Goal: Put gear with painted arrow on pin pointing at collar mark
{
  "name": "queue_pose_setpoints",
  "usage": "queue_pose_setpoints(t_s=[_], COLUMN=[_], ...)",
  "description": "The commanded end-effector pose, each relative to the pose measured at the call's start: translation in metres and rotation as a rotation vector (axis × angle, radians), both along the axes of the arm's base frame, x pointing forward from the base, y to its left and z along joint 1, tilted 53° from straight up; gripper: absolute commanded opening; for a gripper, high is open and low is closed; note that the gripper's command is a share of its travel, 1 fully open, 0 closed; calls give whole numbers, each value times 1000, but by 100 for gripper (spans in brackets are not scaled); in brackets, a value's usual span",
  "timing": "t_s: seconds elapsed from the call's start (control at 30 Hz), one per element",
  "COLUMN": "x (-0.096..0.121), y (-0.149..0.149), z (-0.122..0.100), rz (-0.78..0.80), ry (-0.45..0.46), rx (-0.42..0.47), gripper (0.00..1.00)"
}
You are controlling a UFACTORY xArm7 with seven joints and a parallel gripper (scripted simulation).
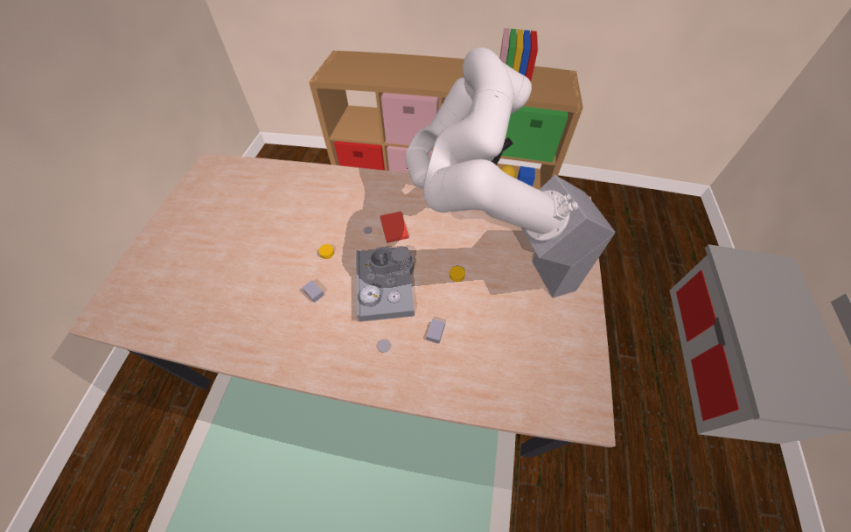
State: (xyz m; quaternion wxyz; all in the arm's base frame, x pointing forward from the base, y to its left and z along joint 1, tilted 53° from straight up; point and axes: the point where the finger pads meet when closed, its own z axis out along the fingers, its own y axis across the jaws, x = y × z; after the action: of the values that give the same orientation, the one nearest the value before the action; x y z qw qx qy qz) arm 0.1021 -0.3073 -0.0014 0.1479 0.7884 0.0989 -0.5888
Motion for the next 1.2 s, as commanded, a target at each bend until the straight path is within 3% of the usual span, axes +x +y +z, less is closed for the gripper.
queue_pose_setpoints(t_s=[0.0,0.03,0.37,0.43,0.77,0.8,1.1,1.17], x=[19,36,36,71,71,91,91,131], y=[5,11,11,26,26,35,35,58], z=[10,18,18,35,35,38,38,46], rz=[43,88,88,178,178,217,217,297], ry=[-37,-72,-72,-143,-143,-193,-193,-290], rx=[-15,-28,-28,-51,-51,-48,-48,-39], gripper=[100,100,100,100,100,100,100,100])
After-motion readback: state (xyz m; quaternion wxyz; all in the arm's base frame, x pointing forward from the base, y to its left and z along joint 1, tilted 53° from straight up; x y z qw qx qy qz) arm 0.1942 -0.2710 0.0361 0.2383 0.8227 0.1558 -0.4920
